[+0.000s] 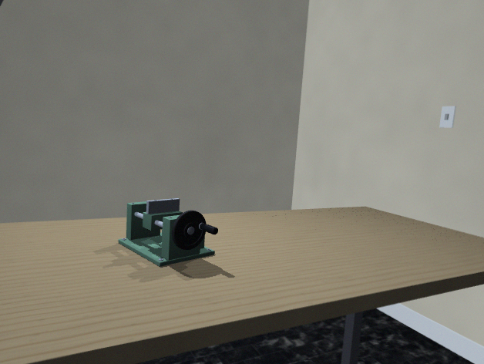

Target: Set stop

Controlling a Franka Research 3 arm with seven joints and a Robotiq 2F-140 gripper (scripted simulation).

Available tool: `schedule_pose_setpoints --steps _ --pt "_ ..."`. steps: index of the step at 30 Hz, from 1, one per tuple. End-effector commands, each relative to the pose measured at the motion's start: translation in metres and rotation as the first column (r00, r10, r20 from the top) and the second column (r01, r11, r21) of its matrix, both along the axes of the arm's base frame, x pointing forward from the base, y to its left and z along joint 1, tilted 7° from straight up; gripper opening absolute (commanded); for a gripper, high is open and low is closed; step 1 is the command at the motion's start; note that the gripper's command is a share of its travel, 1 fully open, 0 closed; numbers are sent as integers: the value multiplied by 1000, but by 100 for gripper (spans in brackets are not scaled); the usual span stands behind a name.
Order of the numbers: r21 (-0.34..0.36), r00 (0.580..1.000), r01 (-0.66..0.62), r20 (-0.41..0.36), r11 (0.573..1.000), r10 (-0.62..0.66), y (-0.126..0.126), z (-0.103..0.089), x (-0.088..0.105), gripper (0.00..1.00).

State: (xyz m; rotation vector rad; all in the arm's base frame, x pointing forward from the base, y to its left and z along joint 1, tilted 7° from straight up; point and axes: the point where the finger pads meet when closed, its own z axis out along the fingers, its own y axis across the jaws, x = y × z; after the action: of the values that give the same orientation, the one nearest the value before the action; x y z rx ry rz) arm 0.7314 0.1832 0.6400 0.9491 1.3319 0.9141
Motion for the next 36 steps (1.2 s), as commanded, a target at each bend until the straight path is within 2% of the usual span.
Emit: schedule_pose_setpoints --steps 1,3,4,7,8,9,10,12,13,15,16,17,18,20,21,22,36 --pt "20 1000 4 3 1000 -4 -3 2 0 100" --pt "84 1000 16 10 996 -17 -12 6 0 100" --pt "139 999 26 15 990 -28 -20 9 0 100" --pt "360 996 73 24 930 -87 -65 17 1 100" --pt "391 995 78 25 917 -95 -65 17 1 100" --pt "391 995 78 25 917 -95 -65 17 1 100" --pt "475 992 100 20 874 -124 -87 17 1 100" --pt "498 991 103 21 861 -131 -87 17 1 100" --pt "581 986 128 10 804 -165 -113 14 2 100" --pt "581 986 128 10 804 -165 -113 14 2 100" --pt "608 985 132 8 783 -172 -113 14 2 100" --pt "691 977 160 -11 705 -212 -142 6 3 100" --pt "715 976 163 -14 679 -219 -142 6 3 100" --pt "715 976 163 -14 679 -219 -142 6 3 100" --pt "791 964 194 -44 581 -262 -175 -7 3 100" --pt "811 961 197 -50 551 -270 -175 -7 3 100" --pt "811 961 197 -50 551 -270 -175 -7 3 100"
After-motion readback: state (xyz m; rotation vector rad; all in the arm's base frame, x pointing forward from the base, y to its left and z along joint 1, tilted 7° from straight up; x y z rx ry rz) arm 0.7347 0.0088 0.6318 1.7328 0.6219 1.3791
